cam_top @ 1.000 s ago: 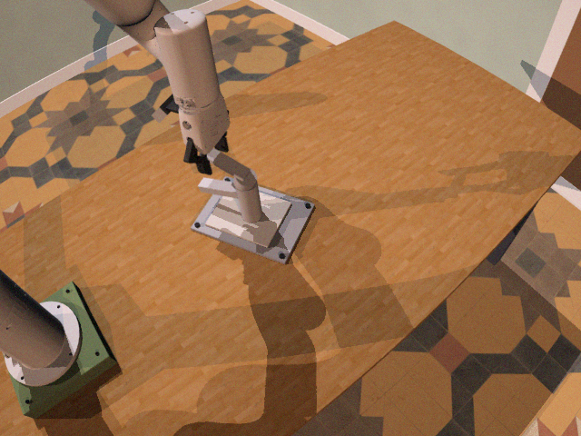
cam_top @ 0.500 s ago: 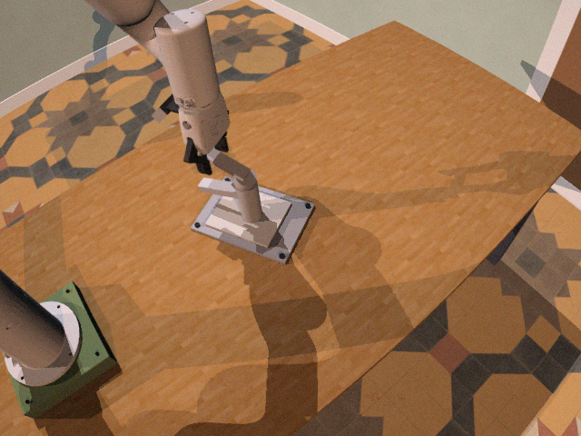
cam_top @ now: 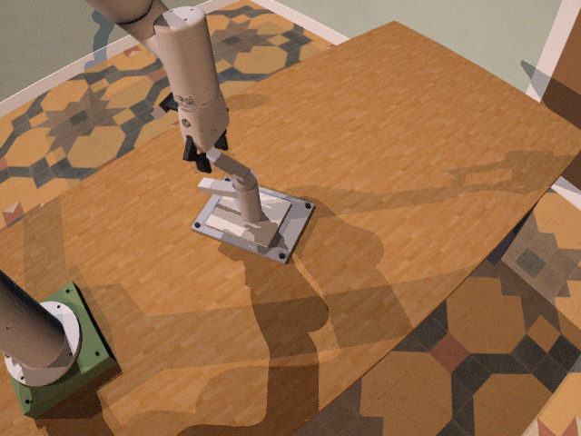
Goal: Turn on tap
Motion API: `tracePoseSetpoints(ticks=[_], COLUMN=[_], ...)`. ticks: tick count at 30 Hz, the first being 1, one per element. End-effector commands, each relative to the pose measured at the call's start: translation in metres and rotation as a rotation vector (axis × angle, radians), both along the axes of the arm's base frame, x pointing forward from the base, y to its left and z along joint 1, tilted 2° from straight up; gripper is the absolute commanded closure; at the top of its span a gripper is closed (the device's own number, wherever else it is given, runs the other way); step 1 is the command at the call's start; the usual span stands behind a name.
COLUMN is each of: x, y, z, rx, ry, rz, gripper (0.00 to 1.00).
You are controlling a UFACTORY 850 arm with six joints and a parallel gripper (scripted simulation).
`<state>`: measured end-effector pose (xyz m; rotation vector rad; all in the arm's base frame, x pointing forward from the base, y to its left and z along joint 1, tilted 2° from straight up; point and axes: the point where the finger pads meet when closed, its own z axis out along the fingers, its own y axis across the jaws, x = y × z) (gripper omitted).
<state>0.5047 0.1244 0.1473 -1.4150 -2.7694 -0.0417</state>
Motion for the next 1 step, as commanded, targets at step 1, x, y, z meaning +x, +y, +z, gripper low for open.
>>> tracePoseSetpoints(ticks=[1], x=[0.001], y=[-0.0002], z=[0.0106], rx=[0.0], ry=[-0.002], rz=[0.0], gripper=[0.31])
